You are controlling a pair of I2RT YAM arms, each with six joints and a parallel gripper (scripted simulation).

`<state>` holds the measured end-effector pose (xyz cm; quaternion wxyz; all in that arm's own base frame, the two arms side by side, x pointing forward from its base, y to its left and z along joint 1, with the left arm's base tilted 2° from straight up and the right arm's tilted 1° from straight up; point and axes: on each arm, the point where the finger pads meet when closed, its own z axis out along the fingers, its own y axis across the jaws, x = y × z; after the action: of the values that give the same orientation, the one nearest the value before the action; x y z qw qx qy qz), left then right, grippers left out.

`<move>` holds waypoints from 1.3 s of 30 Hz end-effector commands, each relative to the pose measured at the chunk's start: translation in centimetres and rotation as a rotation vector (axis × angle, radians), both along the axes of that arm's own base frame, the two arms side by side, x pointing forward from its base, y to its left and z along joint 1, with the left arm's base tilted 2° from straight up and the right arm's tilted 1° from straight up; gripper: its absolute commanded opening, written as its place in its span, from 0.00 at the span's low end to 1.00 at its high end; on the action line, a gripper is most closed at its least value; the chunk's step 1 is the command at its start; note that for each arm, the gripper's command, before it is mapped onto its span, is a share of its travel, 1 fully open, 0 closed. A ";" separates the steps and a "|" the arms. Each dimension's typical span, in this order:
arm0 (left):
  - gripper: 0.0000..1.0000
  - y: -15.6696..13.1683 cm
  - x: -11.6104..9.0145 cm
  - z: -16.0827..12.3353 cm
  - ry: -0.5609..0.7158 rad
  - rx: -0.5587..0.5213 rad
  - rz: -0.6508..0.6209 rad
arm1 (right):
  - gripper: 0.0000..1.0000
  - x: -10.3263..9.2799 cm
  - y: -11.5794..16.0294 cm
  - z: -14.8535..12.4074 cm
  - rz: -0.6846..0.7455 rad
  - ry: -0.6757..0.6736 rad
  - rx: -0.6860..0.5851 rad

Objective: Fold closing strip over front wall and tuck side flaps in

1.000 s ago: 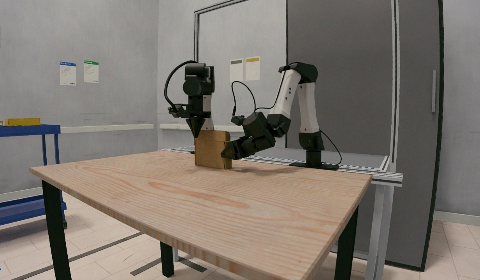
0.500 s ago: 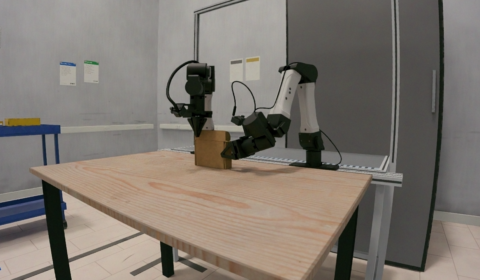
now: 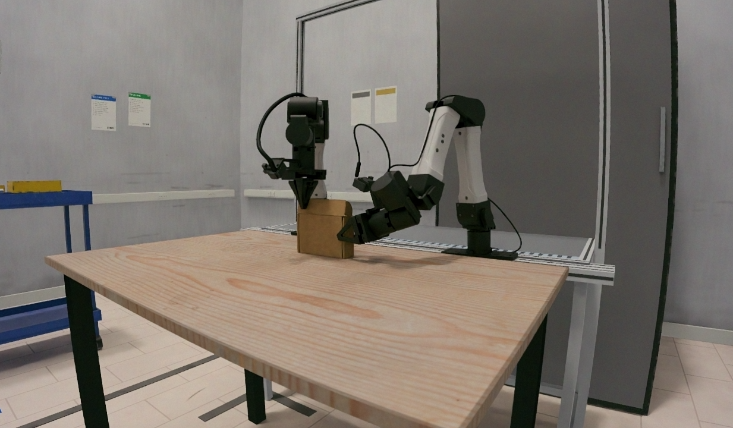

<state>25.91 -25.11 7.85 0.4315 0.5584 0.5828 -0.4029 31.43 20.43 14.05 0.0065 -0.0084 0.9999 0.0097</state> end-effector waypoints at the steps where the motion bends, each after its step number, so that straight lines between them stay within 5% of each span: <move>1: 0.45 0.2 -0.4 -0.9 0.025 0.014 0.006 | 0.01 -0.3 -0.2 0.7 -0.009 -0.021 0.005; 39: 0.45 0.2 -0.4 -0.9 0.028 0.014 0.006 | 0.01 -2.4 -0.6 0.0 -0.007 0.017 -0.012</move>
<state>25.89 -25.11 7.85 0.4316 0.5588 0.5823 -0.4029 30.12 20.07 14.11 0.0101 -0.0036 0.9999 0.0090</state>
